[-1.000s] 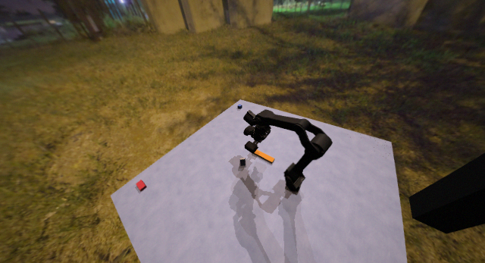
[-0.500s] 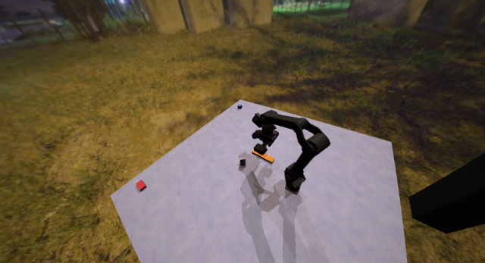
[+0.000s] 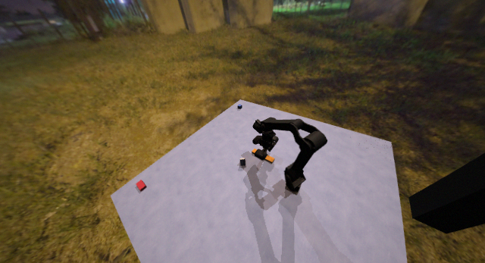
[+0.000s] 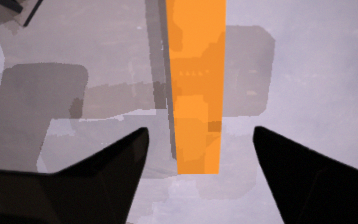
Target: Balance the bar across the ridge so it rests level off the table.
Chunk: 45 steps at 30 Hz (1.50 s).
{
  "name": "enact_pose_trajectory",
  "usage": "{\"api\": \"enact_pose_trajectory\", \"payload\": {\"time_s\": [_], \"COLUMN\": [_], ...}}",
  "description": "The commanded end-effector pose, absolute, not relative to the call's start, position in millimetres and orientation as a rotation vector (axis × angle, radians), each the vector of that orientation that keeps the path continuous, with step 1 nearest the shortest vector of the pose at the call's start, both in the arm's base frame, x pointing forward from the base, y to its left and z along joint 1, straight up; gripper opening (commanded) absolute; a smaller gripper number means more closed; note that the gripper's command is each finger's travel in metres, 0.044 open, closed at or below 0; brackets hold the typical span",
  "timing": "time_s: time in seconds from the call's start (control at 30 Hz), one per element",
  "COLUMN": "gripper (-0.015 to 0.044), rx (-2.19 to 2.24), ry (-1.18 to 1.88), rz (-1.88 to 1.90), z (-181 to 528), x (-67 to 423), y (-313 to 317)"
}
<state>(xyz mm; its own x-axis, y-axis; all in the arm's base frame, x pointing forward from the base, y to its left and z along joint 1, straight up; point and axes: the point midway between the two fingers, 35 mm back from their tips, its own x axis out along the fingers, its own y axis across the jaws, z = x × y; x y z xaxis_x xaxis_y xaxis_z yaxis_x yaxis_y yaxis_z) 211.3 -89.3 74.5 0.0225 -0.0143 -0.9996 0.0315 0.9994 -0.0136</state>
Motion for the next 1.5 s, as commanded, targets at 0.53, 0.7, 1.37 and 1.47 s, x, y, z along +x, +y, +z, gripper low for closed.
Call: {"api": "enact_pose_trajectory", "payload": {"time_s": [0.53, 0.7, 1.37, 1.47], "gripper": [0.0315, 0.0315, 0.0131, 0.0111], "rx": [0.013, 0.013, 0.014, 0.014], "ry": [1.549, 1.549, 1.548, 1.548], "rz": [-0.026, -0.026, -0.035, -0.035], "z": [45.7, 45.5, 46.9, 46.9], "x": [211.0, 211.0, 211.9, 211.9], "y": [-88.5, -88.5, -89.5, -89.5]}}
